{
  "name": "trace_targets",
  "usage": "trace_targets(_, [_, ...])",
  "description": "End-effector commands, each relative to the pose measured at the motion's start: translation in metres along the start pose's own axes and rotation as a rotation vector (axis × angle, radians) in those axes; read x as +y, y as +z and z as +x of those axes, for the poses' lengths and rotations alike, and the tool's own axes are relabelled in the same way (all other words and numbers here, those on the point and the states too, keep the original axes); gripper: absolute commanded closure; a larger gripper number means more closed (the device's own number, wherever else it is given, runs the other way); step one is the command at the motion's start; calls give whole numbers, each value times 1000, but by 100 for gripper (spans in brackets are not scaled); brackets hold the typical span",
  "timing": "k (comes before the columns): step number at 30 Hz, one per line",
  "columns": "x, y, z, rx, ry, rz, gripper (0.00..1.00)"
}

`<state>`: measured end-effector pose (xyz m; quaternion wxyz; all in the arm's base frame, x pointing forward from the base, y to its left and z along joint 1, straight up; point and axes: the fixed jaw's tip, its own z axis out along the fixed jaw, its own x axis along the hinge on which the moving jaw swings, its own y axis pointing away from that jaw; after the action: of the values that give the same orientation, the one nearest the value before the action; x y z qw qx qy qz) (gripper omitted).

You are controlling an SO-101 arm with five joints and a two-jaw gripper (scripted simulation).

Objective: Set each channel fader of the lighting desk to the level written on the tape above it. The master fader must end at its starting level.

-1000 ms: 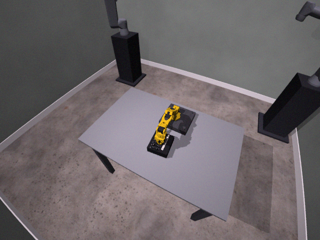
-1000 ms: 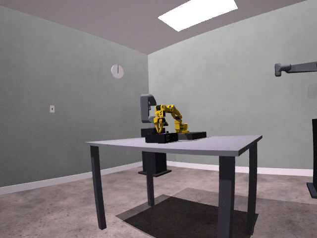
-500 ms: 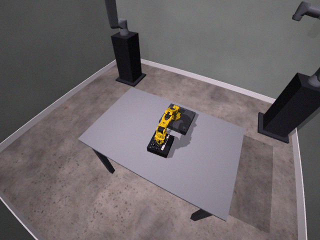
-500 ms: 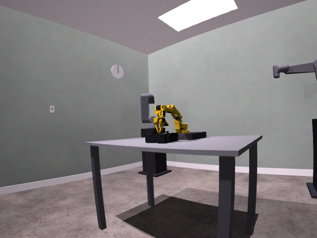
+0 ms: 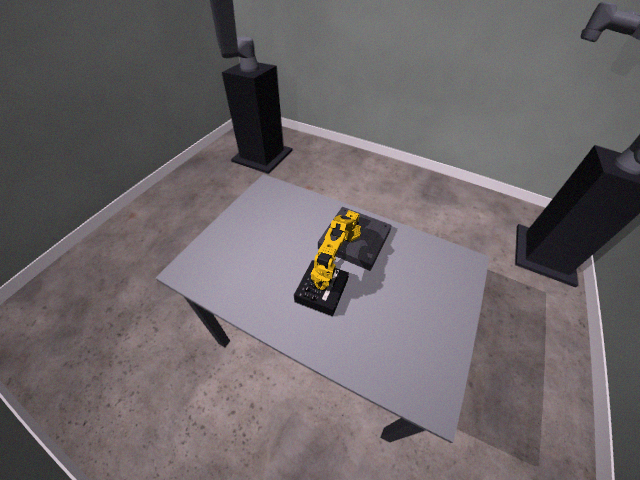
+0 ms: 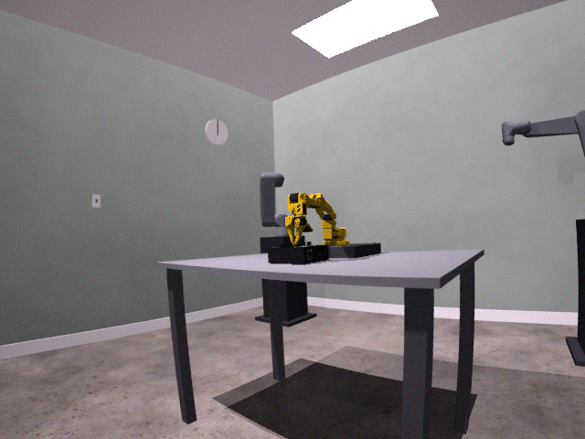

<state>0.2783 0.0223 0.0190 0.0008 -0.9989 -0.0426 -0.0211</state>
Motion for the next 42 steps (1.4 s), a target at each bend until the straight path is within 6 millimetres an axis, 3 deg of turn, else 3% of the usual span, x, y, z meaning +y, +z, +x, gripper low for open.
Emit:
trace_targets(1, [-3,-1,0,0,4,2,100])
trace_targets(23, [-3,-1,-2,-8,4,1,100])
trace_targets(42, [-3,-14,-1,19,3,2,100])
